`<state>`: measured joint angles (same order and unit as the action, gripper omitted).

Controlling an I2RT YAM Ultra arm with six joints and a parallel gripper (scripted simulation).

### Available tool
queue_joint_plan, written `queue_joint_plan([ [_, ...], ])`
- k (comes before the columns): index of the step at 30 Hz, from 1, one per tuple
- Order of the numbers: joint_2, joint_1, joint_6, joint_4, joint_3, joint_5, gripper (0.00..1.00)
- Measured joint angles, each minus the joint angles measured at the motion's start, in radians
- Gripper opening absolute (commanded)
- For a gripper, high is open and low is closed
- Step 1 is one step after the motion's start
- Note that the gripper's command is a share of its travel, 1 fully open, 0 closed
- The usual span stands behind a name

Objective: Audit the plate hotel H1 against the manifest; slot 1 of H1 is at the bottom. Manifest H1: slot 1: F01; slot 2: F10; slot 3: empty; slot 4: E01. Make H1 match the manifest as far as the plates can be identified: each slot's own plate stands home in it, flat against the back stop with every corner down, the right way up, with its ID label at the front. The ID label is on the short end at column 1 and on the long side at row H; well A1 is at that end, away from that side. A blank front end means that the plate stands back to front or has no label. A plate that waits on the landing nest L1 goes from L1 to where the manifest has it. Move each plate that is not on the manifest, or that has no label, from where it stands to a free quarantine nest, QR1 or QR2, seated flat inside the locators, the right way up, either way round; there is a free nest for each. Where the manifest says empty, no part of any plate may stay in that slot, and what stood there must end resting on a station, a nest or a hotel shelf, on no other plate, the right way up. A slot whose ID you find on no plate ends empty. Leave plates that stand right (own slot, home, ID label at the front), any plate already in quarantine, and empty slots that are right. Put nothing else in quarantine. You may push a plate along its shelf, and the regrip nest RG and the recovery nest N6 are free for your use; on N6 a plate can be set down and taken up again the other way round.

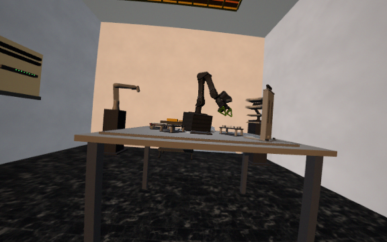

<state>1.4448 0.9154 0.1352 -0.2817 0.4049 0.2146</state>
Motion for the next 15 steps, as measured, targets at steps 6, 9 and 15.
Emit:
queue_joint_plan([
  [6, 0.031, -0.001, -0.002, -0.068, -0.006, -0.001, 1.0],
  [9, 0.035, -0.001, -0.003, -0.086, -0.006, -0.001, 1.0],
  [15, 0.037, -0.001, -0.003, -0.103, -0.006, -0.002, 1.0],
])
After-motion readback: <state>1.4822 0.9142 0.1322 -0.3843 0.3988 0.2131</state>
